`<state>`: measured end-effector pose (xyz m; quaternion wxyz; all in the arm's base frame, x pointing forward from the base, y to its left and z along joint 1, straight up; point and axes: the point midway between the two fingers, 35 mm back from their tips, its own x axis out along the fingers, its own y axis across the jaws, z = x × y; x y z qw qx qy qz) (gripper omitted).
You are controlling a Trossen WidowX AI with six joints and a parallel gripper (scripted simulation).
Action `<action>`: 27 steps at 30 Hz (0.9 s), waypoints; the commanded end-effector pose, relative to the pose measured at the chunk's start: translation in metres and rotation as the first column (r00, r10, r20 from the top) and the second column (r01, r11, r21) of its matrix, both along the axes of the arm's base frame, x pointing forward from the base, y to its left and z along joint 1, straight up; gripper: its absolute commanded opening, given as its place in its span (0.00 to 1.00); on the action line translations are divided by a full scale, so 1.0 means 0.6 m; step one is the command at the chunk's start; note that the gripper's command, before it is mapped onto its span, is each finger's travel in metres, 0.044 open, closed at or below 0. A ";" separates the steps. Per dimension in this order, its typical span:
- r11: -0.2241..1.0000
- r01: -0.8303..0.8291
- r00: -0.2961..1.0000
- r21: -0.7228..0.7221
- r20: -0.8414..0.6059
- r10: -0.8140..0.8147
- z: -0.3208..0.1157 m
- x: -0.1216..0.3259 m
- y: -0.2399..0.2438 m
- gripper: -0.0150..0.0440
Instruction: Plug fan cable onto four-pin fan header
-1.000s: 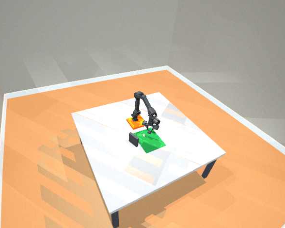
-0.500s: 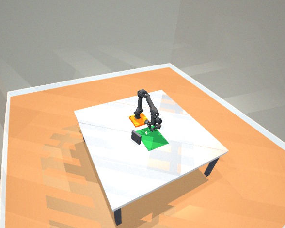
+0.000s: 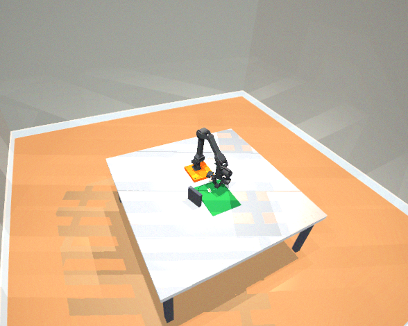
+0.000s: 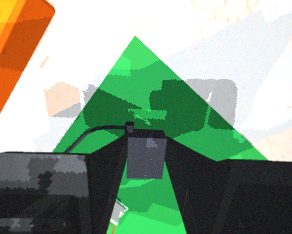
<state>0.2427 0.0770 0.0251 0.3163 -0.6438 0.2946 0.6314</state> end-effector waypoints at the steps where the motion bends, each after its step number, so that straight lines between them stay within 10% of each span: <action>1: 1.000 0.000 1.000 0.000 0.000 0.000 0.000 0.000 0.000 0.30; 27: 1.000 -0.002 1.000 -0.005 -0.001 0.002 0.122 0.004 -0.001 0.25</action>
